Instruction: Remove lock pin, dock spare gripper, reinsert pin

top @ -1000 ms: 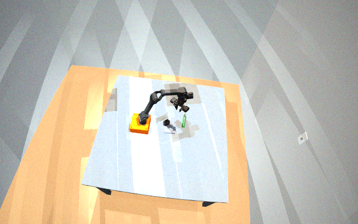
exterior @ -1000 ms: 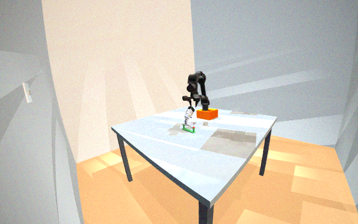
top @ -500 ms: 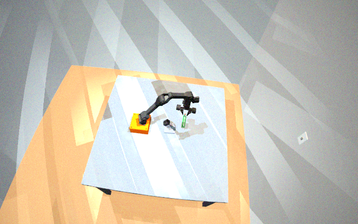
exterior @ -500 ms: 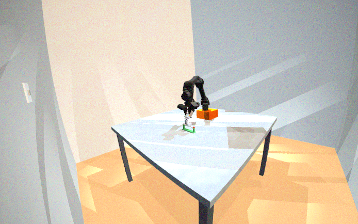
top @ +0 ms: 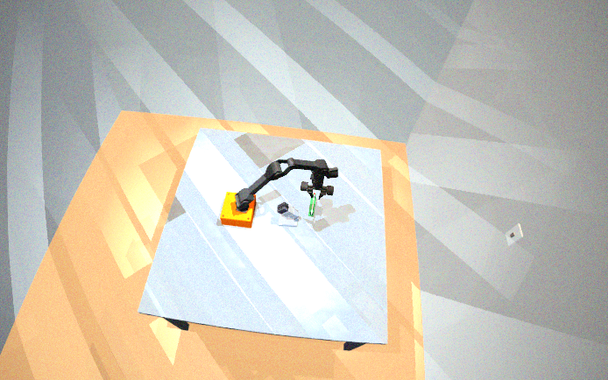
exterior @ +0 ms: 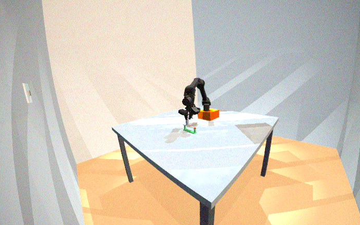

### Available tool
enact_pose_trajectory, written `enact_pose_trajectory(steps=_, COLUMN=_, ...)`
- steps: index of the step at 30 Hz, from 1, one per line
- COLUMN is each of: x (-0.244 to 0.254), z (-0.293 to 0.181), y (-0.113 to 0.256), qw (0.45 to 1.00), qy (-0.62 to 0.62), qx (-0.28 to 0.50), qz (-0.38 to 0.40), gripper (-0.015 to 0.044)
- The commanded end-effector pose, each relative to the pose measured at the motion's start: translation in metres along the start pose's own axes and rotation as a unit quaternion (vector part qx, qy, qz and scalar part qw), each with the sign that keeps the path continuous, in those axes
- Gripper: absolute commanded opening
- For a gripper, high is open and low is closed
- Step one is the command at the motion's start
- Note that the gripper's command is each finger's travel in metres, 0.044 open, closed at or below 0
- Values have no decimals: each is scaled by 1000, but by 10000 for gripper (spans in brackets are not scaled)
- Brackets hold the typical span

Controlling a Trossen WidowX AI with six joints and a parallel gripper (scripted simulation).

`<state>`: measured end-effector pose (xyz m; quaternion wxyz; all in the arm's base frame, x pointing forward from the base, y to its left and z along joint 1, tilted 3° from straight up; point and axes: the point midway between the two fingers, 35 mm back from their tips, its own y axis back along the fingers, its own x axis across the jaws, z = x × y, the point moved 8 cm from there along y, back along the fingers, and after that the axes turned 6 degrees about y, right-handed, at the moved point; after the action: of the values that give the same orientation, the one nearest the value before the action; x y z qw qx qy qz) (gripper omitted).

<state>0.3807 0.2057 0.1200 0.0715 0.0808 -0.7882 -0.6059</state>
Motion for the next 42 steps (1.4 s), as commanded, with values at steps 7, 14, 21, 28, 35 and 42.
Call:
enact_pose_trajectory(steps=7, x=4, z=11, y=-38, qw=1000, qy=5, qx=5, qz=9, gripper=180)
enact_pose_trajectory(steps=14, x=3, z=14, y=-49, qw=1000, qy=5, qx=5, qz=9, gripper=180)
enact_pose_trajectory(steps=21, x=3, z=17, y=-60, qw=1000, qy=5, qx=5, qz=9, gripper=180)
enact_pose_trajectory(steps=28, x=3, z=21, y=-71, qw=1000, qy=5, qx=5, qz=9, gripper=180)
enact_pose_trajectory(steps=35, x=3, z=24, y=-82, qw=1000, qy=5, qx=5, qz=9, gripper=180)
enact_pose_trajectory(steps=42, x=4, z=25, y=-88, qw=1000, qy=5, qx=5, qz=9, gripper=180)
